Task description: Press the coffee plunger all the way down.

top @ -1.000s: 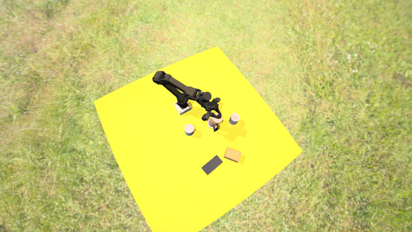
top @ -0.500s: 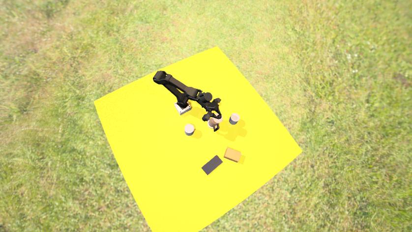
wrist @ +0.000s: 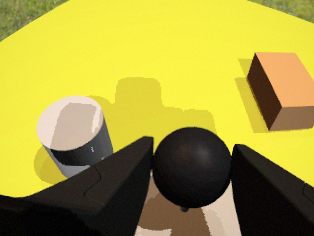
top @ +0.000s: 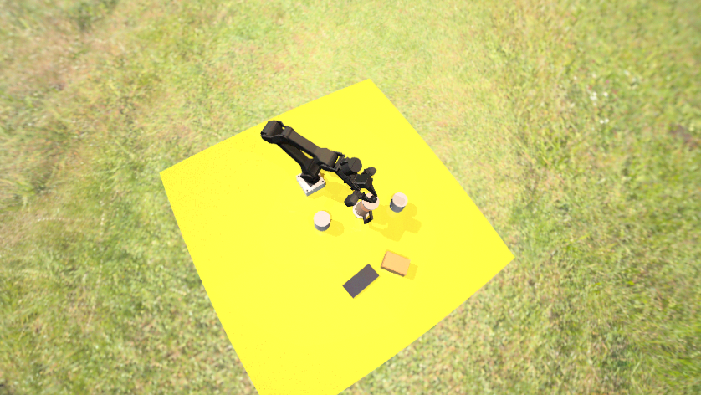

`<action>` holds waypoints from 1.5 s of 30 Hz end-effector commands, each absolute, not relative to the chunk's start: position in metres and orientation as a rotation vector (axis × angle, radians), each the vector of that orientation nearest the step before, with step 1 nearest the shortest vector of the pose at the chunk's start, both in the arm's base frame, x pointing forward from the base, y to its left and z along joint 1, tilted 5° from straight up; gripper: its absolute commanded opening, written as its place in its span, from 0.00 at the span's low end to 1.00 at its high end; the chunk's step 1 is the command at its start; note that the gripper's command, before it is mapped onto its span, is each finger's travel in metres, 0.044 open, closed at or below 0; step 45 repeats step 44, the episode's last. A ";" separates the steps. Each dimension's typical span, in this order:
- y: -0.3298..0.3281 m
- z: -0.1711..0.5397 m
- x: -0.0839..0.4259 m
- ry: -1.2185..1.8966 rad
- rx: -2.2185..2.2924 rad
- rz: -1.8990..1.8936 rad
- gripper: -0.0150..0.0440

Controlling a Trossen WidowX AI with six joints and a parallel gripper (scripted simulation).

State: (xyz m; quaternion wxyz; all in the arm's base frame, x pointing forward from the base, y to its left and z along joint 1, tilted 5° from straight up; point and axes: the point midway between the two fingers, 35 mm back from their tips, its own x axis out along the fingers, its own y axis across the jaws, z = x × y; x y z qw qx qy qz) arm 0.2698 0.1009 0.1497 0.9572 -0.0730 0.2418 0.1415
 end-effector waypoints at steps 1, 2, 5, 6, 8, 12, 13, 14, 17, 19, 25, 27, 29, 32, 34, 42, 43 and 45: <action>0.101 0.149 0.270 0.493 -0.149 0.287 0.47; 0.101 0.149 0.270 0.493 -0.149 0.287 0.47; 0.101 0.149 0.270 0.493 -0.149 0.287 0.47; 0.101 0.149 0.270 0.493 -0.149 0.287 0.52; 0.101 0.149 0.270 0.493 -0.149 0.287 0.60; 0.101 0.149 0.270 0.493 -0.149 0.287 0.78; 0.101 0.149 0.270 0.493 -0.149 0.287 0.83; 0.101 0.149 0.270 0.493 -0.149 0.287 0.87; 0.101 0.149 0.270 0.493 -0.149 0.287 1.00; 0.101 0.149 0.270 0.493 -0.149 0.287 1.00; 0.102 0.178 0.259 0.500 -0.153 0.290 1.00; 0.101 0.200 0.247 0.505 -0.156 0.291 1.00; 0.097 0.222 0.232 0.510 -0.160 0.293 1.00; 0.095 0.228 0.225 0.512 -0.162 0.294 1.00; 0.095 0.226 0.226 0.512 -0.162 0.294 1.00; 0.095 0.225 0.226 0.512 -0.162 0.294 1.00; 0.095 0.225 0.226 0.512 -0.162 0.294 1.00; 0.095 0.225 0.226 0.512 -0.162 0.294 1.00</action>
